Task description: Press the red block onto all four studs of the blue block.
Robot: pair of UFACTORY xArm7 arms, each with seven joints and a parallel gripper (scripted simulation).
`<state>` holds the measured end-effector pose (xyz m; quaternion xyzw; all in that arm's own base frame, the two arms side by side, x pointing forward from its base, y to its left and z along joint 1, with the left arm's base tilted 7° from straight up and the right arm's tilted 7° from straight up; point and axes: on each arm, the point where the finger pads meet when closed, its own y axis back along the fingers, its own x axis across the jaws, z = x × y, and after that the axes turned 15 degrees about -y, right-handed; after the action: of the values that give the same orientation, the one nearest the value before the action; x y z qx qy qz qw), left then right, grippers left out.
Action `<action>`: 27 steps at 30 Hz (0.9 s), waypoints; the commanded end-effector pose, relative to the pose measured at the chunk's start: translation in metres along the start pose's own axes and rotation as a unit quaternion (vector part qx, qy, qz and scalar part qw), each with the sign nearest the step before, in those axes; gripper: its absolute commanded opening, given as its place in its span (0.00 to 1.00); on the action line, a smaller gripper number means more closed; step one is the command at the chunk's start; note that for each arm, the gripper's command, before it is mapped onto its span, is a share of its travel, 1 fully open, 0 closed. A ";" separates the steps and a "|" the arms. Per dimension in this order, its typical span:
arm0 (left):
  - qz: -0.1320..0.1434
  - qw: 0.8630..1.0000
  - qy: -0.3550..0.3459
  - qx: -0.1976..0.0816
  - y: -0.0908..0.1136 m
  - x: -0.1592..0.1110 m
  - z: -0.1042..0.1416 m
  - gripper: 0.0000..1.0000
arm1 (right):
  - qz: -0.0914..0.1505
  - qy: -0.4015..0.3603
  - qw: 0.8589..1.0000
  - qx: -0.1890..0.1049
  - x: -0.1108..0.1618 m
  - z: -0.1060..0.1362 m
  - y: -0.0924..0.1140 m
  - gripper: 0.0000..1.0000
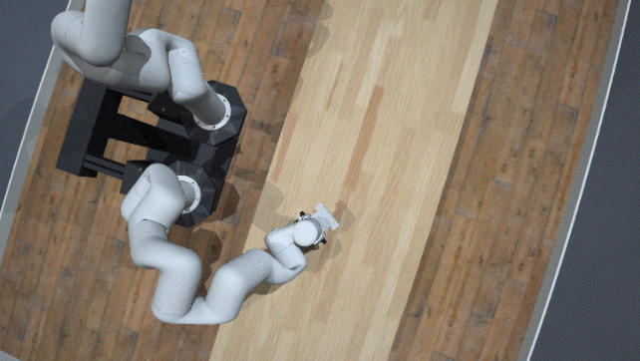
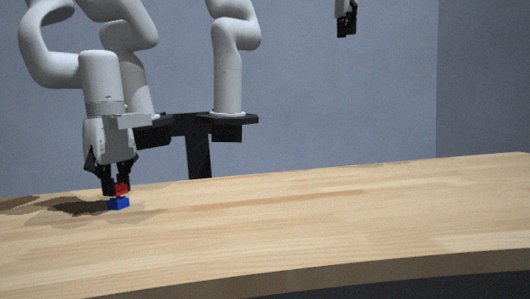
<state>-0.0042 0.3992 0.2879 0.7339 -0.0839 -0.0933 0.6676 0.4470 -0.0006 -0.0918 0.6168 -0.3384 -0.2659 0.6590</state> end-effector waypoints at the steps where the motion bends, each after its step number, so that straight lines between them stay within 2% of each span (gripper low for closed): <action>1: 0.000 1.000 0.000 0.001 0.001 0.000 -0.001 1.00 | 0.001 0.000 1.000 0.001 0.001 -0.001 0.001 0.00; 27: 0.000 1.000 0.000 0.001 0.001 0.000 -0.001 1.00 | 0.001 0.000 1.000 0.001 0.001 -0.001 -0.006 0.00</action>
<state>-0.0042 0.3992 0.2879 0.7339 -0.0839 -0.0933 0.6676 0.4475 -0.0013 -0.0982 0.6169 -0.3384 -0.2658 0.6590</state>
